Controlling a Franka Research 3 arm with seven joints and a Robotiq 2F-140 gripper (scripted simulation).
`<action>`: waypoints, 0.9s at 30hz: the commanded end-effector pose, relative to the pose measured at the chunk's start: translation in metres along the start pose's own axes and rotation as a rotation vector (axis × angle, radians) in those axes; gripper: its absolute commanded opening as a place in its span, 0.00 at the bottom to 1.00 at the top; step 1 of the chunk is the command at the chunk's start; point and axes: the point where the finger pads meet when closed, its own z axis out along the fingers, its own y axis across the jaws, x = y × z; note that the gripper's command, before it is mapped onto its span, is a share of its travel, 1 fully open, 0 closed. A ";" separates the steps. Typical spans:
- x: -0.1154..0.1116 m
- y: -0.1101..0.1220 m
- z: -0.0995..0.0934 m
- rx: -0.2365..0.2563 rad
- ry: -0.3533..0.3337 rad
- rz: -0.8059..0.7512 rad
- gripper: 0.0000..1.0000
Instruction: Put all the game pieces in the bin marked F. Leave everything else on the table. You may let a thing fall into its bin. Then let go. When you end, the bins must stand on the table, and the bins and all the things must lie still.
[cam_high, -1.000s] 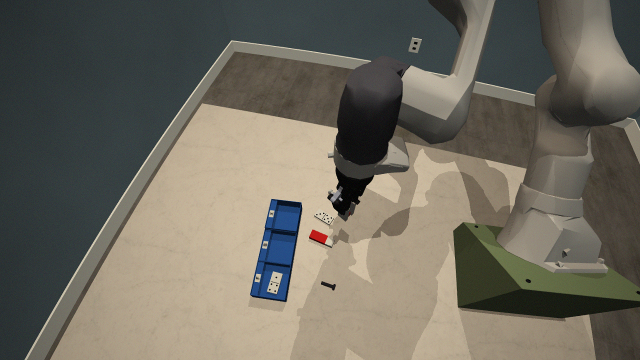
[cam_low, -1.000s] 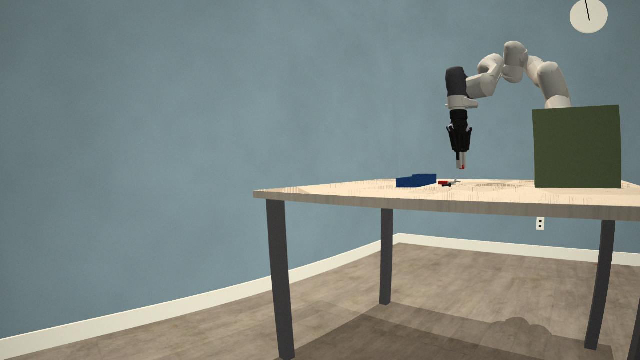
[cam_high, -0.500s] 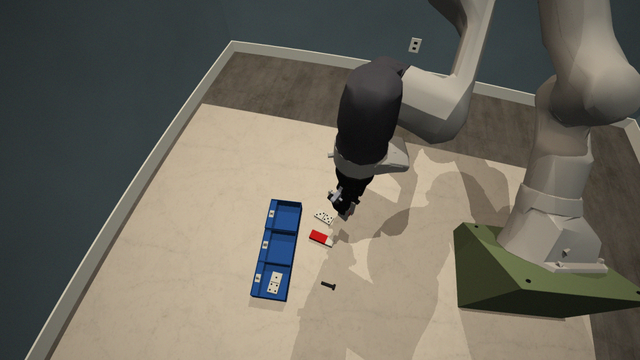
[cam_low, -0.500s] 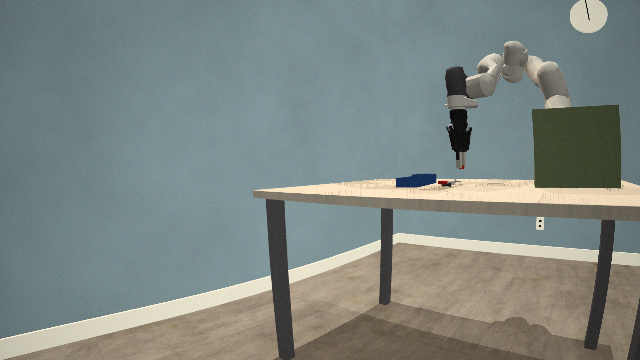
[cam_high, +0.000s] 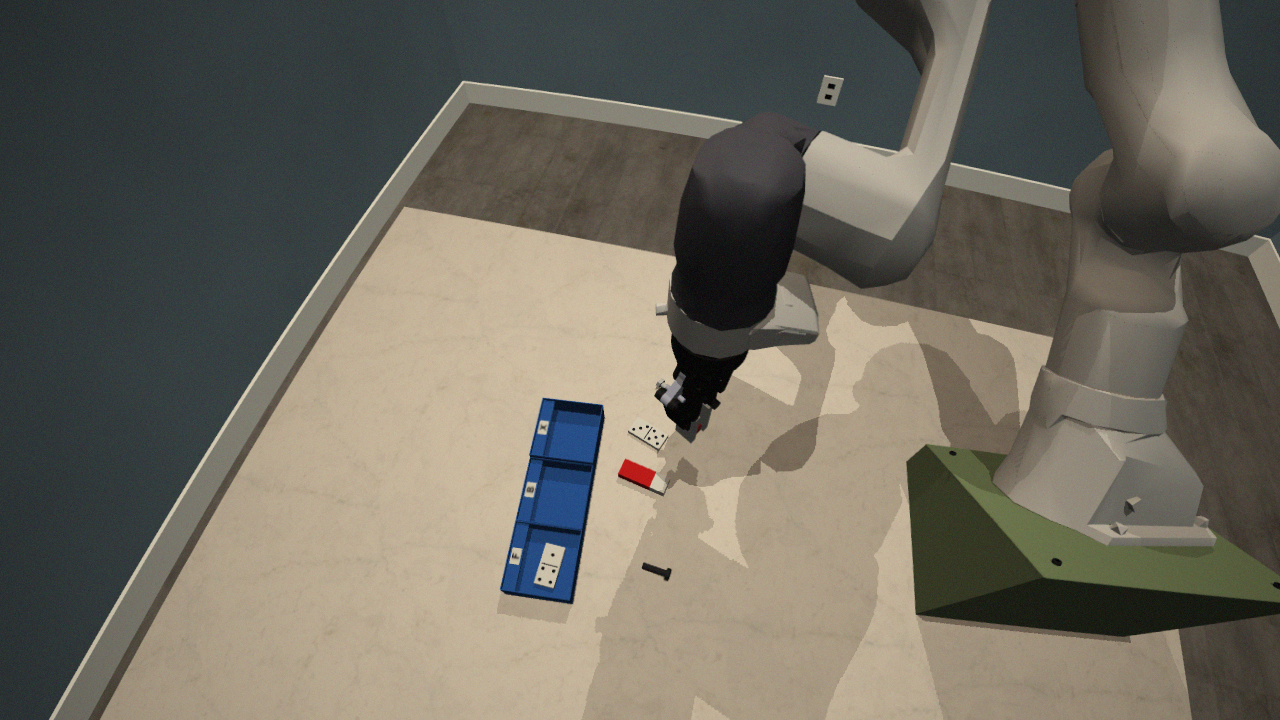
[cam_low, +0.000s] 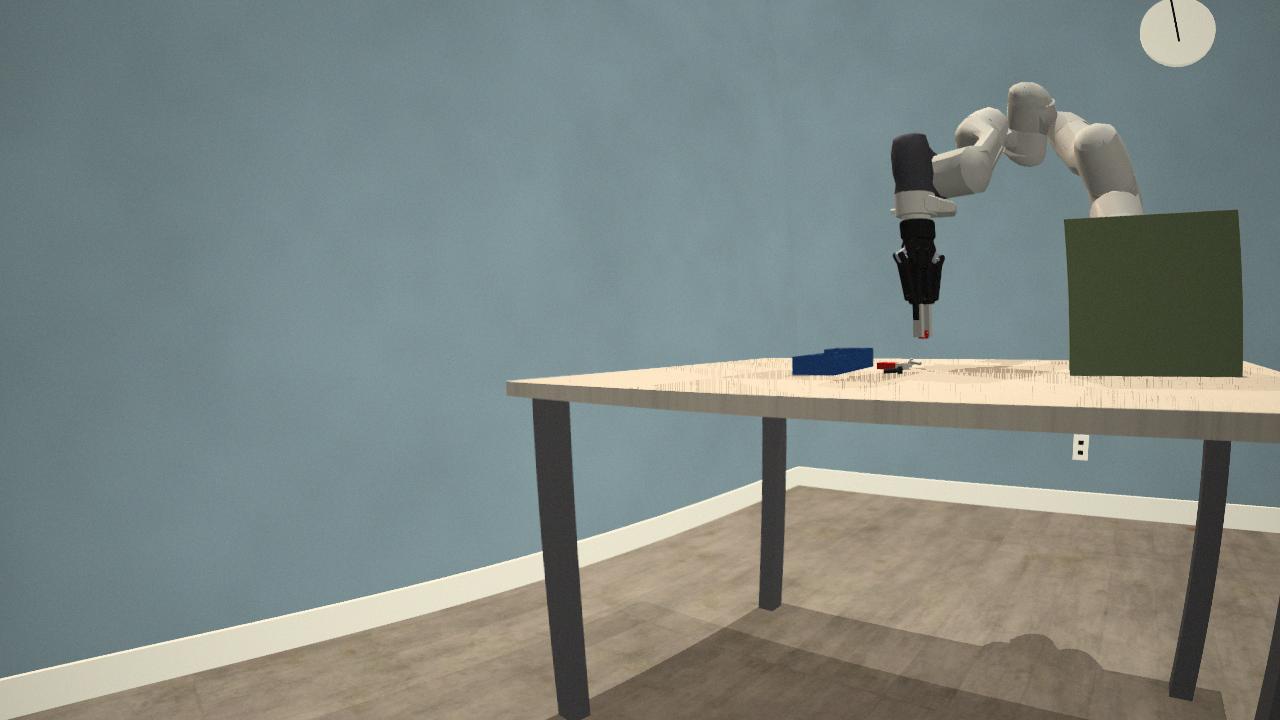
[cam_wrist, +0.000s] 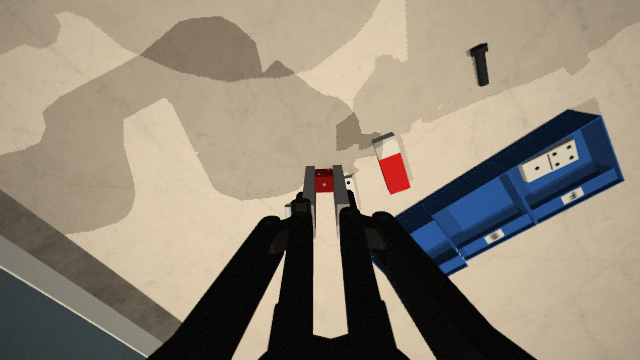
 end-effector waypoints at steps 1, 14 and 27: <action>0.001 -0.001 -0.001 0.003 0.000 -0.004 0.07; -0.003 0.054 -0.001 0.003 0.000 -0.004 0.07; -0.007 0.120 -0.001 0.003 0.000 -0.004 0.07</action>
